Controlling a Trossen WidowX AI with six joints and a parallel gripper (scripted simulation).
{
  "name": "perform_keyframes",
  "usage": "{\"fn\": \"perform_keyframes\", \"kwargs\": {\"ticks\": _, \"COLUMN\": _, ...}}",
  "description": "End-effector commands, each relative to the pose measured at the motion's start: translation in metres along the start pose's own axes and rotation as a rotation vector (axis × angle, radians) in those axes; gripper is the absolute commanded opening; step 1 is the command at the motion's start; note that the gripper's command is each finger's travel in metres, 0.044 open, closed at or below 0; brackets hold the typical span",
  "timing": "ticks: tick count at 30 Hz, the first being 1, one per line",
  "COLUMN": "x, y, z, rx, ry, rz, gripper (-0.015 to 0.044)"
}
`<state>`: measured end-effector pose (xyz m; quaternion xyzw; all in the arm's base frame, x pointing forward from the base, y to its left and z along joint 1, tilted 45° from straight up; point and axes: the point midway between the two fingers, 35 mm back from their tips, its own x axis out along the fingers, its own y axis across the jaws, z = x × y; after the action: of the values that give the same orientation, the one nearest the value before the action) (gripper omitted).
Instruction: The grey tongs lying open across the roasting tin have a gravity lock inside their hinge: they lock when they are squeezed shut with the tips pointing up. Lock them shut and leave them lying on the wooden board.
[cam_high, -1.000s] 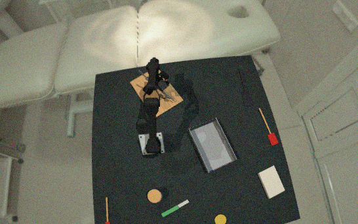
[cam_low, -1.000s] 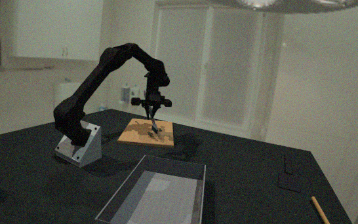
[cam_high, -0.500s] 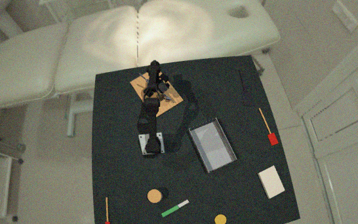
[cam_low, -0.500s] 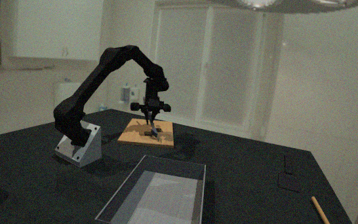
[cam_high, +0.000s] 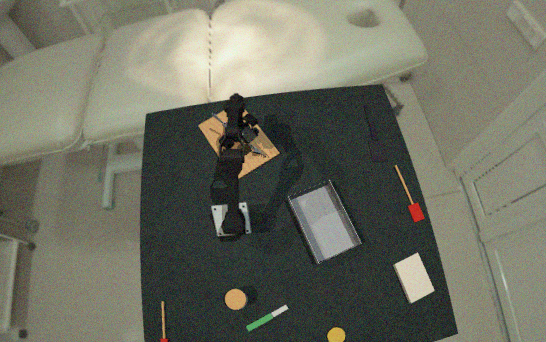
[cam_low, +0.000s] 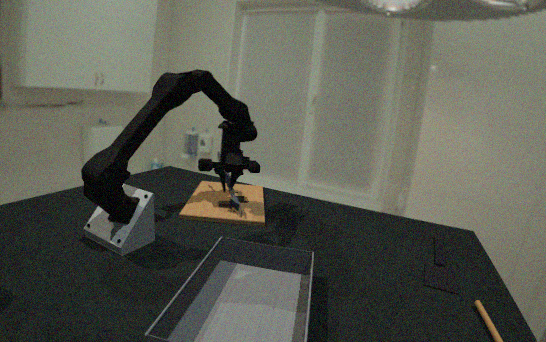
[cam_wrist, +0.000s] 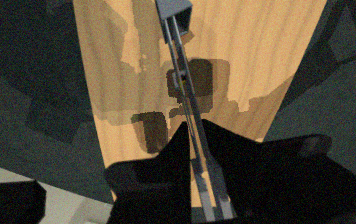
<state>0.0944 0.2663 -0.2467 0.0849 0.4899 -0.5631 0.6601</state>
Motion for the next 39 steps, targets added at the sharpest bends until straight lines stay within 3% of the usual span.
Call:
{"fn": "perform_keyframes", "kwargs": {"ticks": 1, "x": 0.0, "y": 0.0, "z": 0.0, "rx": 0.0, "ry": 0.0, "rz": 0.0, "gripper": 0.0113}}
{"fn": "perform_keyframes", "kwargs": {"ticks": 14, "x": 0.0, "y": 0.0, "z": 0.0, "rx": 0.0, "ry": 0.0, "rz": 0.0, "gripper": 0.044}}
{"fn": "perform_keyframes", "kwargs": {"ticks": 20, "x": -0.024, "y": -0.002, "z": 0.023, "rx": -0.003, "ry": 0.001, "rz": -0.003, "gripper": 0.044}}
{"fn": "perform_keyframes", "kwargs": {"ticks": 31, "x": -0.11, "y": -0.034, "z": 0.145, "rx": 0.001, "ry": -0.017, "rz": -0.006, "gripper": 0.044}}
{"fn": "perform_keyframes", "kwargs": {"ticks": 39, "x": -0.113, "y": -0.035, "z": 0.147, "rx": 0.001, "ry": -0.016, "rz": -0.005, "gripper": 0.044}}
